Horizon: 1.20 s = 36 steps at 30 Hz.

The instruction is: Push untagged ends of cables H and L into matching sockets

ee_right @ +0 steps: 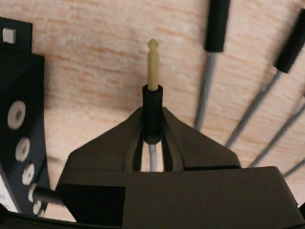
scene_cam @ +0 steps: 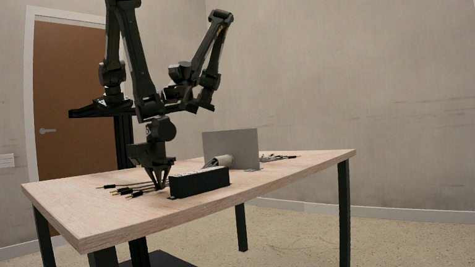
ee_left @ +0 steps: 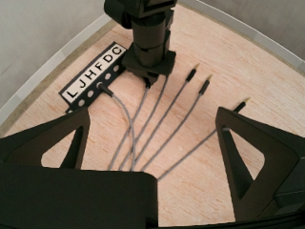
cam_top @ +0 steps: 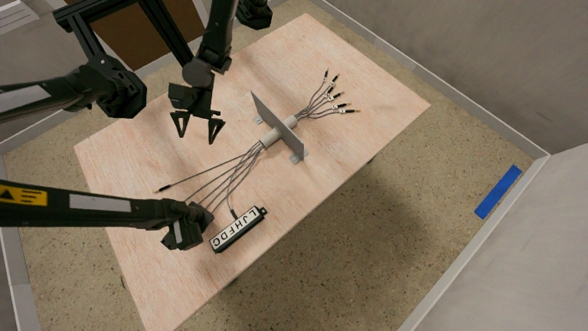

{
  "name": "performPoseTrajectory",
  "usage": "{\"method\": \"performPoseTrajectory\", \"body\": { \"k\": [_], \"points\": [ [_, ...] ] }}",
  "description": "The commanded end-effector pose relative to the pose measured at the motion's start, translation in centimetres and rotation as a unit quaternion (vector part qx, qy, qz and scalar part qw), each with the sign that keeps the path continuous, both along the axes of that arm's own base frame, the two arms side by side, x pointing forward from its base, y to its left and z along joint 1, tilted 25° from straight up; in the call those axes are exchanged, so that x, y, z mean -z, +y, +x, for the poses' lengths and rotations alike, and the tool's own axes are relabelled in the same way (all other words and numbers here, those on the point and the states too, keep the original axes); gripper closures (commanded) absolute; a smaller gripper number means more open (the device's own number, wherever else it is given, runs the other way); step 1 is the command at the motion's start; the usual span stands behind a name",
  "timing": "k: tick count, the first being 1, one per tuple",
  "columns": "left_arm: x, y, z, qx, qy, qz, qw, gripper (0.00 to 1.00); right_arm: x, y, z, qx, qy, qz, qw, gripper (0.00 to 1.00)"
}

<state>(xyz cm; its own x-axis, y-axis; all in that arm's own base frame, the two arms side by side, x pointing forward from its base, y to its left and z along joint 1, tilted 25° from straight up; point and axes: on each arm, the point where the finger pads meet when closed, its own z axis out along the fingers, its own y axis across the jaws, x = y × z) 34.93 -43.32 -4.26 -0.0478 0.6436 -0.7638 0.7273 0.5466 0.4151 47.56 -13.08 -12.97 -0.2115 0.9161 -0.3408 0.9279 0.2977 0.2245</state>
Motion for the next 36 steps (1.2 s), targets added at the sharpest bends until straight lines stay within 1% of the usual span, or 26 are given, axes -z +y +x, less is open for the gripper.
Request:
{"method": "performPoseTrajectory", "body": {
  "k": [1,6,8,10,11,12,13,14,15,16,19,21,23,25,29,31,32,33,36],
  "points": [
    [-0.3,0.1,0.7,-0.003,-0.007,-0.003,1.0,0.0,-3.9,1.3,0.2,-0.003,-0.016,-0.002,1.0,0.94],
    [-0.3,0.1,0.7,-0.003,-0.007,-0.003,1.0,0.0,-8.2,2.6,-1.5,-0.003,-0.016,-0.002,1.0,0.94],
    [-0.3,0.1,0.7,-0.003,-0.007,-0.003,1.0,0.0,-8.2,2.6,-1.5,-0.003,-0.016,-0.002,1.0,0.94],
    [-0.3,0.1,0.7,-0.003,-0.007,-0.003,1.0,0.0,-9.5,3.0,-2.0,-0.003,-0.016,-0.002,1.0,0.94],
    [-0.3,0.1,0.7,-0.003,-0.007,-0.003,1.0,0.0,-8.4,3.1,-2.5,-0.001,-0.005,0.0,1.0,0.94],
    [-0.9,0.0,1.7,-0.016,-0.007,-0.021,1.0,0.0,-8.6,3.2,-1.8,0.006,-0.017,0.002,1.0,0.94],
    [-0.5,-0.5,1.0,-0.016,0.003,-0.022,1.0,0.0,-7.5,3.5,-2.0,0.012,-0.009,0.006,1.0,0.94],
    [-0.1,-0.3,0.8,-0.025,0.015,-0.022,0.999,0.0,-7.3,3.9,-1.9,0.018,-0.01,0.008,1.0,0.94],
    [0.1,-0.3,0.7,-0.039,0.027,-0.03,0.998,0.0,-6.9,4.3,-1.5,0.026,-0.014,0.01,1.0,0.94],
    [0.4,-0.7,0.0,-0.053,0.04,-0.038,0.997,0.0,-6.4,5.0,-0.9,0.034,-0.023,0.011,0.999,0.94],
    [1.2,0.0,-0.2,-0.139,0.062,-0.051,0.987,0.0,-3.5,8.0,-0.3,0.053,-0.023,0.012,0.998,0.94],
    [1.2,0.5,-0.3,-0.196,0.059,-0.057,0.977,0.0,-1.3,10.2,-0.3,0.061,-0.023,0.009,0.998,0.94],
    [0.6,0.9,-0.3,-0.241,0.047,-0.063,0.967,0.0,0.6,12.1,-0.4,0.064,-0.023,0.004,0.998,0.94],
    [0.6,0.9,-0.3,-0.241,0.047,-0.063,0.967,0.0,0.6,12.1,-0.4,0.064,-0.023,0.004,0.998,0.94],
    [0.2,1.7,-0.6,-0.291,0.02,-0.06,0.955,0.0,3.3,14.7,-0.9,0.065,-0.024,-0.006,0.998,0.94],
    [0.1,1.9,-0.6,-0.301,0.012,-0.057,0.952,0.0,3.5,15.9,-0.8,0.027,-0.007,-0.014,1.0,0.94],
    [0.0,2.1,-0.6,-0.305,0.006,-0.053,0.951,0.0,1.7,17.0,0.3,0.005,-0.016,-0.009,1.0,0.94],
    [-0.1,2.1,-0.6,-0.304,0.0,-0.046,0.952,0.0,1.6,17.6,0.5,-0.007,-0.013,-0.008,1.0,0.94],
    [-0.4,2.3,0.0,-0.307,-0.007,-0.046,0.951,0.0,1.5,18.7,0.6,-0.013,-0.013,0.001,1.0,0.94]
  ]
}}
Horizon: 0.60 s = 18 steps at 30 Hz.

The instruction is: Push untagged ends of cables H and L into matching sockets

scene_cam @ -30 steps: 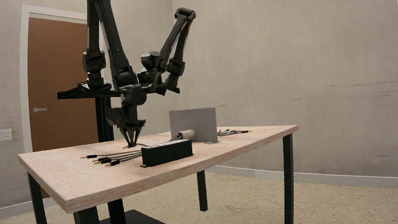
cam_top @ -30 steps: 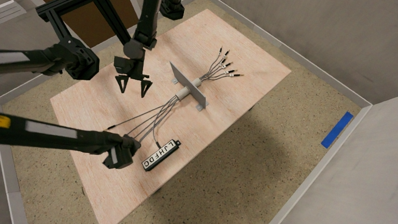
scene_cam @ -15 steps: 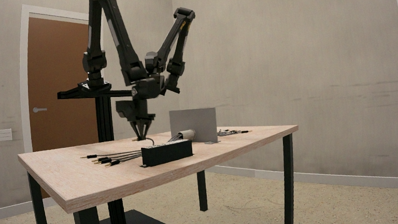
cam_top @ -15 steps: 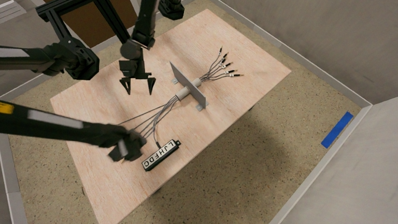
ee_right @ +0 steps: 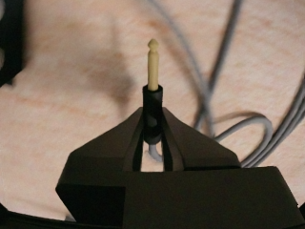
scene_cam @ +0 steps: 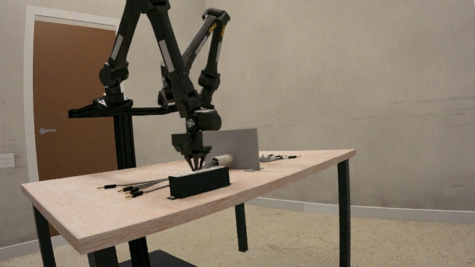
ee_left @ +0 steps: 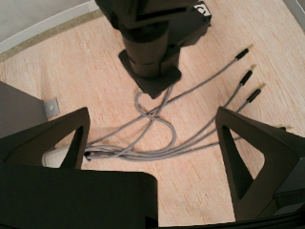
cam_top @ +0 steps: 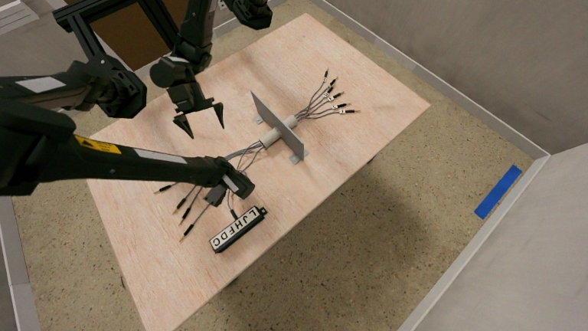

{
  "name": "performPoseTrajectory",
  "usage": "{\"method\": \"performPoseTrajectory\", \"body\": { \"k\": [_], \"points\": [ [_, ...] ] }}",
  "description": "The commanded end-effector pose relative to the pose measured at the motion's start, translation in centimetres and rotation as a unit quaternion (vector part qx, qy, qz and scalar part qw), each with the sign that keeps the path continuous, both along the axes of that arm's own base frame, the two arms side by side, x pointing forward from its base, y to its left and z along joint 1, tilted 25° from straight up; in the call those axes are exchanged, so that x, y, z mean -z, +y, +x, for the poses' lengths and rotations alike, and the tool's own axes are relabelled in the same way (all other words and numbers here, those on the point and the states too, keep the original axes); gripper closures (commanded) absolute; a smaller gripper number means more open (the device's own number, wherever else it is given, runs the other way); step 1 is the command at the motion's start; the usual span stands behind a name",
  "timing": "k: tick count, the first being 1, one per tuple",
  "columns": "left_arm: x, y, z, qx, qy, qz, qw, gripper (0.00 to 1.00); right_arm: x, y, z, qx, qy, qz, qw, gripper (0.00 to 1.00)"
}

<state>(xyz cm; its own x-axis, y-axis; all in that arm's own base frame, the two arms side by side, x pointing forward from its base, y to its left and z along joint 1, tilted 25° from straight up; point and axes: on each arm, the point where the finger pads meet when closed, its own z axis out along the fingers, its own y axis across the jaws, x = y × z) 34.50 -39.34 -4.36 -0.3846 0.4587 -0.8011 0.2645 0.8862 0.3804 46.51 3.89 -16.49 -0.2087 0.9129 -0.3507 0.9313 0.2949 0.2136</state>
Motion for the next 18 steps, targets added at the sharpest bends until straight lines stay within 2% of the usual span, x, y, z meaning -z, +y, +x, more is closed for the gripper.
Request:
{"method": "performPoseTrajectory", "body": {
  "k": [1,3,6,7,9,13,18],
  "points": [
    [-0.5,-1.7,0.4,-0.004,-0.003,-0.017,1.0,0.0,-2.0,1.8,1.6,-0.015,-0.018,0.009,1.0,0.94],
    [-0.5,-1.7,0.4,-0.004,-0.003,-0.018,1.0,0.0,-2.1,0.3,2.0,-0.01,-0.019,0.005,1.0,0.94],
    [-0.5,-1.7,0.4,-0.004,-0.003,-0.018,1.0,0.0,-1.9,0.2,1.6,-0.024,-0.012,0.0,1.0,0.94],
    [-0.5,-1.7,0.4,-0.004,-0.003,-0.018,1.0,0.0,-1.0,0.8,0.7,-0.049,0.005,-0.008,0.999,0.94],
    [-0.5,-1.7,0.4,-0.004,-0.003,-0.018,1.0,0.0,-1.0,0.8,0.7,-0.094,0.018,-0.022,0.995,0.94],
    [-0.5,-1.7,0.4,-0.004,-0.003,-0.018,1.0,0.0,-1.4,0.8,0.8,-0.197,0.045,-0.053,0.978,0.94],
    [-0.6,-1.0,0.3,-0.005,-0.002,-0.016,1.0,0.0,-2.0,0.5,1.1,-0.284,0.065,-0.081,0.953,0.94]
  ]
}}
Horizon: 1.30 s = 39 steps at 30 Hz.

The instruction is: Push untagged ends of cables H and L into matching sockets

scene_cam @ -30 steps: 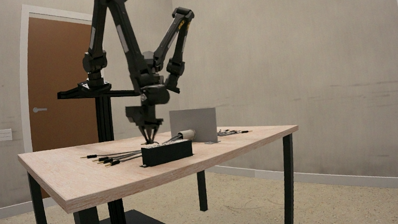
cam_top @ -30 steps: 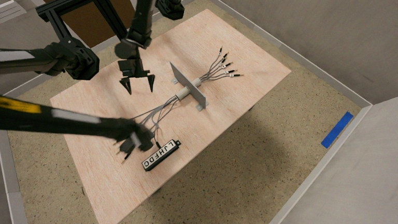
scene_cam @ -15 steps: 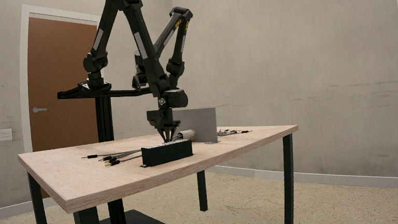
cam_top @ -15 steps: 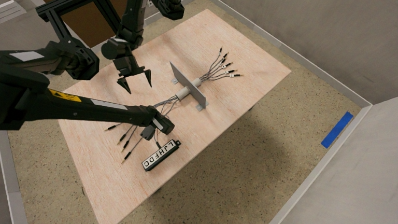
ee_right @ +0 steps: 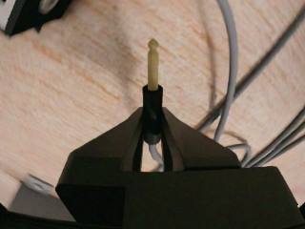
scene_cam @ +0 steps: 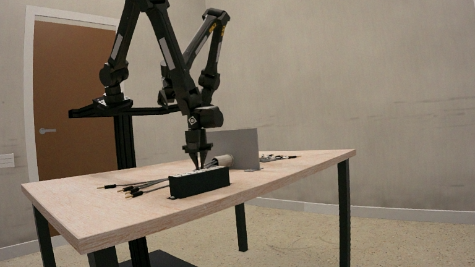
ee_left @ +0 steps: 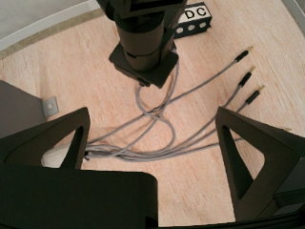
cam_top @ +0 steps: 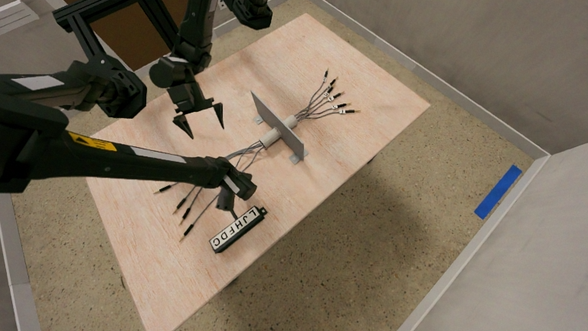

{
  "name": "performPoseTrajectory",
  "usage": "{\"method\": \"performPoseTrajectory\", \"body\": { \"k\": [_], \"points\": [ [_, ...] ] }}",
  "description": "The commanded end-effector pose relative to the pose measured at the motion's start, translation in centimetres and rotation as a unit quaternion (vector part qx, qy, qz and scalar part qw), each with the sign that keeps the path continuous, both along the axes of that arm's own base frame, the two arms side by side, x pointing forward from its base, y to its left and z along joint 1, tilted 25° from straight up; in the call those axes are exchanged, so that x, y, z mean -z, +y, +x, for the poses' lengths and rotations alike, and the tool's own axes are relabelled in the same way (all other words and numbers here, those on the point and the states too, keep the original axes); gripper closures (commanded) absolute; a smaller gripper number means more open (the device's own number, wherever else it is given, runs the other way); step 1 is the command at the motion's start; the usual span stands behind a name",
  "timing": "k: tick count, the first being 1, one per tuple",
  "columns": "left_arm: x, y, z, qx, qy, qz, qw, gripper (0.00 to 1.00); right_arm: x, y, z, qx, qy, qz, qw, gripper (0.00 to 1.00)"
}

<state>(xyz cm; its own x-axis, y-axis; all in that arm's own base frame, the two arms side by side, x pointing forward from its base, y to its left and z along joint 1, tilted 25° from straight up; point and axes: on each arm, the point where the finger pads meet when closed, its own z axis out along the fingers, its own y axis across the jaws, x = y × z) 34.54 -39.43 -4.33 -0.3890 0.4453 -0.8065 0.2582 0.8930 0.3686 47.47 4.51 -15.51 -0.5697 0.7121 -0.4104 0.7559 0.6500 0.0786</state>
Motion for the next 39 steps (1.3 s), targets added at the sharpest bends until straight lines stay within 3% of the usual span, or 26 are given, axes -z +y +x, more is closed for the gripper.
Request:
{"method": "performPoseTrajectory", "body": {
  "k": [1,7,12,17,23,35,39],
  "points": [
    [-0.6,-1.0,0.3,-0.001,-0.002,-0.009,1.0,0.0,-1.0,-0.2,0.1,-0.11,0.026,-0.03,0.993,0.94],
    [-0.6,-1.0,0.3,-0.001,-0.002,-0.009,1.0,0.0,-1.1,-0.5,0.1,-0.186,0.047,-0.056,0.98,0.94],
    [-0.6,-1.0,0.3,-0.001,-0.002,-0.009,1.0,0.0,-1.4,-1.5,0.5,-0.286,0.072,-0.1,0.95,0.94],
    [-0.6,-1.0,0.3,-0.001,-0.002,-0.009,1.0,0.0,-1.6,-2.4,0.6,-0.34,0.09,-0.125,0.928,0.94],
    [-0.6,-1.0,0.3,-0.001,-0.002,-0.009,1.0,0.0,-1.6,-2.0,0.6,-0.355,0.092,-0.131,0.921,0.94],
    [-0.6,-1.0,0.3,-0.001,-0.002,-0.009,1.0,0.0,-2.0,-1.9,1.5,-0.343,0.089,-0.127,0.926,0.94],
    [-0.6,-1.0,0.3,-0.001,-0.002,-0.009,1.0,0.0,-2.2,-2.0,1.7,-0.362,0.1,-0.133,0.917,0.94]
  ]
}}
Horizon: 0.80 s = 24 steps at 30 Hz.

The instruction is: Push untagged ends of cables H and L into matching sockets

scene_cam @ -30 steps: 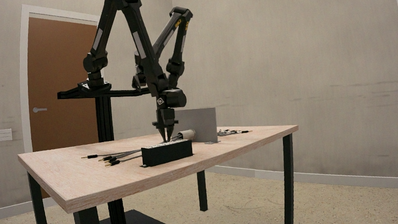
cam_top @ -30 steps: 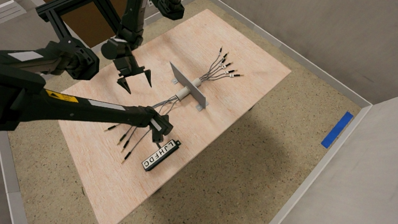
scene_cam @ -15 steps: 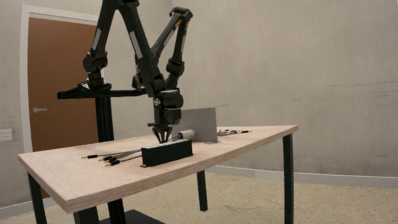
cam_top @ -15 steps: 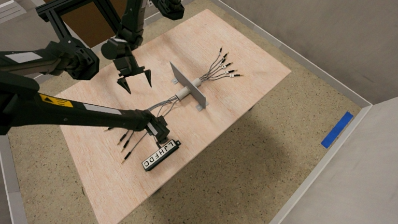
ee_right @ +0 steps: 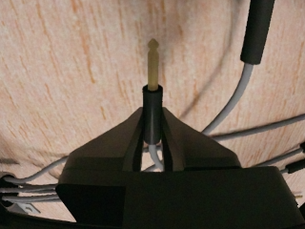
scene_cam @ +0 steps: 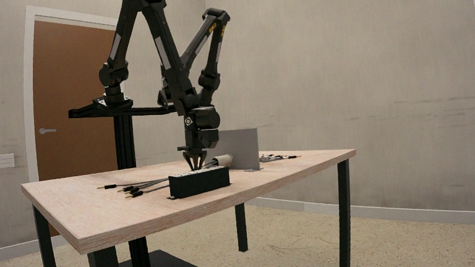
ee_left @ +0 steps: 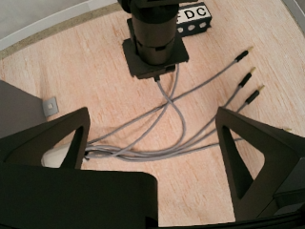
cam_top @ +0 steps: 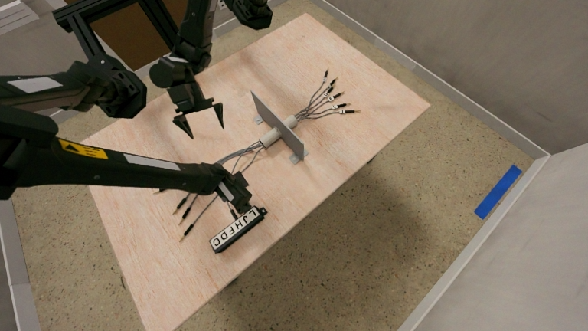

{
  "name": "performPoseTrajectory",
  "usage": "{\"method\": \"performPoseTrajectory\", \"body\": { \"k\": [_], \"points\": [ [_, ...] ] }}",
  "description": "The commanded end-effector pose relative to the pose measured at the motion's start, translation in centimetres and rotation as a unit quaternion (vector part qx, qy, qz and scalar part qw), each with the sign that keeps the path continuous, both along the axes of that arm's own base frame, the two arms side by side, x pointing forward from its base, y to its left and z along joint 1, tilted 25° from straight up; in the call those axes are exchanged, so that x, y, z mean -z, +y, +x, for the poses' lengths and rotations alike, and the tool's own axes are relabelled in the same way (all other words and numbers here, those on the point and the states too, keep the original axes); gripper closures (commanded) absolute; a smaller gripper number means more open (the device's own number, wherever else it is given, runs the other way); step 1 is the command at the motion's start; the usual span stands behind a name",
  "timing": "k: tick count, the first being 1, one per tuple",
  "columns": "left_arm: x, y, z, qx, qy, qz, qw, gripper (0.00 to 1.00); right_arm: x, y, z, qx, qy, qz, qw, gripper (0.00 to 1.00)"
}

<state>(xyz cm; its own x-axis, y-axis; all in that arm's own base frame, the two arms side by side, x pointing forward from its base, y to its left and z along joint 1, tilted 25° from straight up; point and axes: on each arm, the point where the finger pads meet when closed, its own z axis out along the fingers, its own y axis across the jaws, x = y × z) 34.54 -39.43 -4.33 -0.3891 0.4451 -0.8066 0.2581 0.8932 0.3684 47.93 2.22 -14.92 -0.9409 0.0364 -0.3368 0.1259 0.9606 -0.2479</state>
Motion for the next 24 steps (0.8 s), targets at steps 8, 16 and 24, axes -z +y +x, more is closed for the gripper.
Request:
{"method": "performPoseTrajectory", "body": {
  "k": [8,16,24],
  "points": [
    [-0.58,-0.95,0.29,-0.001,-0.002,-0.009,1.0,0.0,-1.11,0.22,1.83,-0.02,0.002,-0.003,1.0,0.94],
    [-0.58,-0.95,0.29,-0.001,-0.002,-0.009,1.0,0.0,-1.06,0.32,1.72,-0.016,-0.002,-0.002,1.0,0.94],
    [-0.58,-0.95,0.29,-0.001,-0.002,-0.009,1.0,0.0,-1.15,-0.13,1.86,-0.015,0.001,-0.005,1.0,0.94]
  ]
}}
